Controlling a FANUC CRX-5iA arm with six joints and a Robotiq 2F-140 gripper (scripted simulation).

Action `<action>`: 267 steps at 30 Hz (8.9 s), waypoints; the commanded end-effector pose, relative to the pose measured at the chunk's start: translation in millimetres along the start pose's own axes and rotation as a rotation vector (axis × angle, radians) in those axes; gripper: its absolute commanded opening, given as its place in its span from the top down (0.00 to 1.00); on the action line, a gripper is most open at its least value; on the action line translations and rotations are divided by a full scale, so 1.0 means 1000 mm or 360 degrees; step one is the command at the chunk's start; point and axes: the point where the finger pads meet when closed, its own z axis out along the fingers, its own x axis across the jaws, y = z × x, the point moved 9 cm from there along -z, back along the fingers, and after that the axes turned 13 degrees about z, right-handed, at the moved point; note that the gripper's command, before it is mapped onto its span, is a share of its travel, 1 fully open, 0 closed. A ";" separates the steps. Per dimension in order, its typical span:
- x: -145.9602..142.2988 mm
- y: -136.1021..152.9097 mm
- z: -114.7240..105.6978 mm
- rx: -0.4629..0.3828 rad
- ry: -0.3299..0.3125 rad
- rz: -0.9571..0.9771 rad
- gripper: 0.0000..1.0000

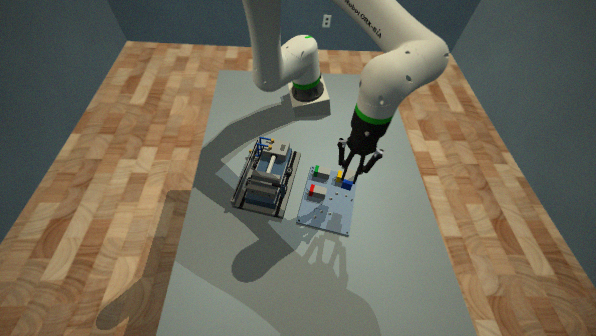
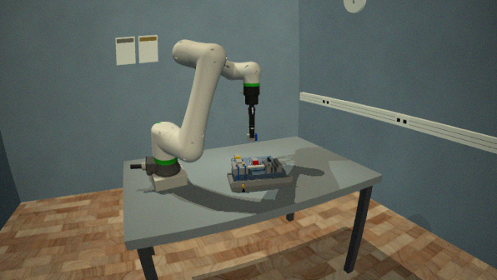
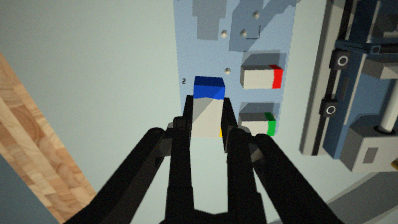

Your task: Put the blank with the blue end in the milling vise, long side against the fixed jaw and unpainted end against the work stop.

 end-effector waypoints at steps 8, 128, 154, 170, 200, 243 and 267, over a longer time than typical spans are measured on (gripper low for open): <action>0.000 0.000 -0.001 0.0003 -0.0002 0.0192 0.90; 0.023 -0.013 0.000 0.0005 -0.0005 0.2320 0.90; 0.086 -0.047 0.002 0.0006 -0.0005 0.2328 0.90; 0.128 -0.070 0.003 0.0006 -0.0005 0.2328 0.90; 0.203 -0.110 0.005 0.0007 -0.0005 0.2328 0.90; 0.270 -0.147 0.007 0.0008 -0.0004 0.2328 0.90; 0.262 -0.143 0.006 0.0008 -0.0004 0.2328 0.90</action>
